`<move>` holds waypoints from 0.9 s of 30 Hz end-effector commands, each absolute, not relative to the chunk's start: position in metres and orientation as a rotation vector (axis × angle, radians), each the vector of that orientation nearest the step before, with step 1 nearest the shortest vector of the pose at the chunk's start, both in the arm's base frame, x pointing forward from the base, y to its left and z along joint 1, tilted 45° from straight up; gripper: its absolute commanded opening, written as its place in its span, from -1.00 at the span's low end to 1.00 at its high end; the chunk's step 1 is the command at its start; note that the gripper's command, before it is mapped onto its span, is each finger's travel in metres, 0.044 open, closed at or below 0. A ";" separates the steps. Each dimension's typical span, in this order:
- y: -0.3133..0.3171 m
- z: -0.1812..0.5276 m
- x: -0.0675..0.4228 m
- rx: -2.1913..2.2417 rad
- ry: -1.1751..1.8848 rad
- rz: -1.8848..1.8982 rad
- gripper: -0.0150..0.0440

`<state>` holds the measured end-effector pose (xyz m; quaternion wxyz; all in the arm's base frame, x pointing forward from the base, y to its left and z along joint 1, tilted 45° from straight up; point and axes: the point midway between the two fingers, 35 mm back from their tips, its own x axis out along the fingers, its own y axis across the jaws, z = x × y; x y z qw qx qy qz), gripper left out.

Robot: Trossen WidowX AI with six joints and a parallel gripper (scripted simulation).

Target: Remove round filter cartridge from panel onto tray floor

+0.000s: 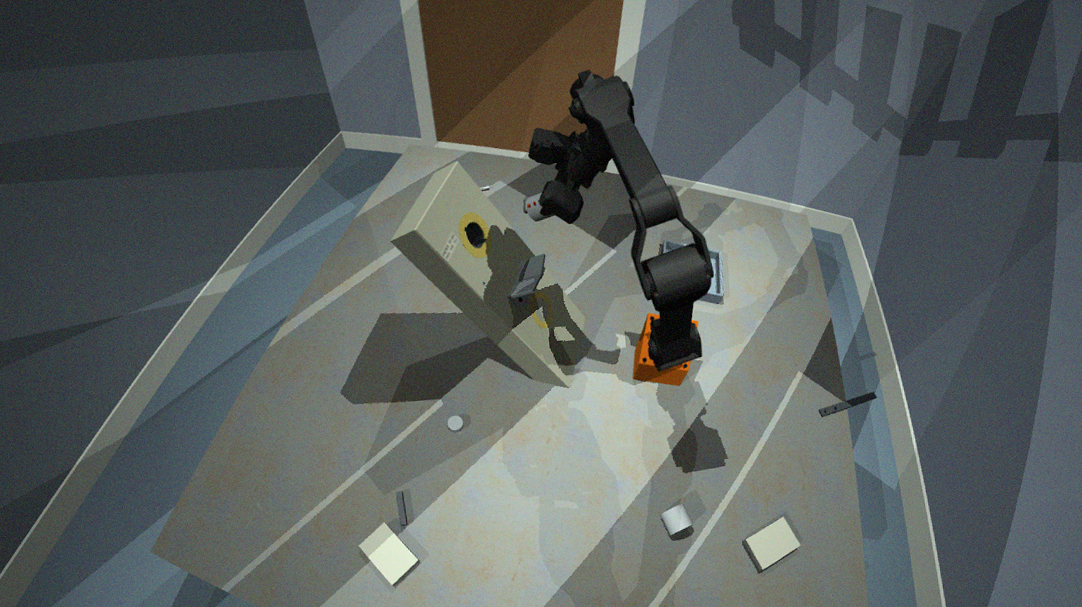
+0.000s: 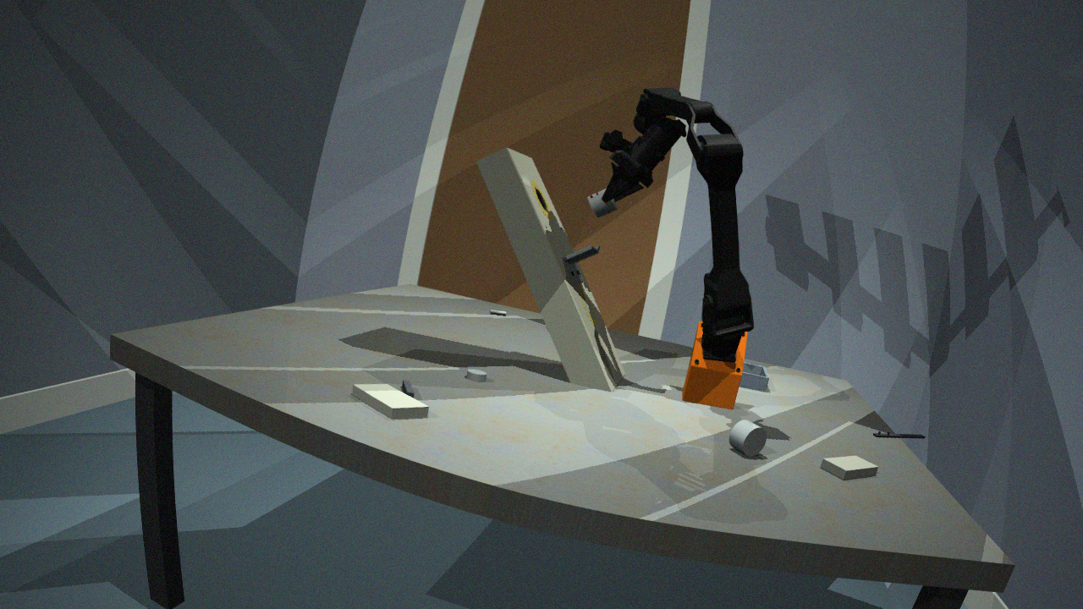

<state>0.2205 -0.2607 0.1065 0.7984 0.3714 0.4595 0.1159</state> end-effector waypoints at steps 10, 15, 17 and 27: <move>-0.298 0.032 0.150 1.063 1.191 -0.195 -0.49; -0.310 0.004 0.117 1.172 1.243 -0.416 -0.49; -0.314 -0.007 0.103 1.214 1.256 -0.510 -0.49; -0.322 -0.034 0.065 1.324 1.272 -0.779 -0.49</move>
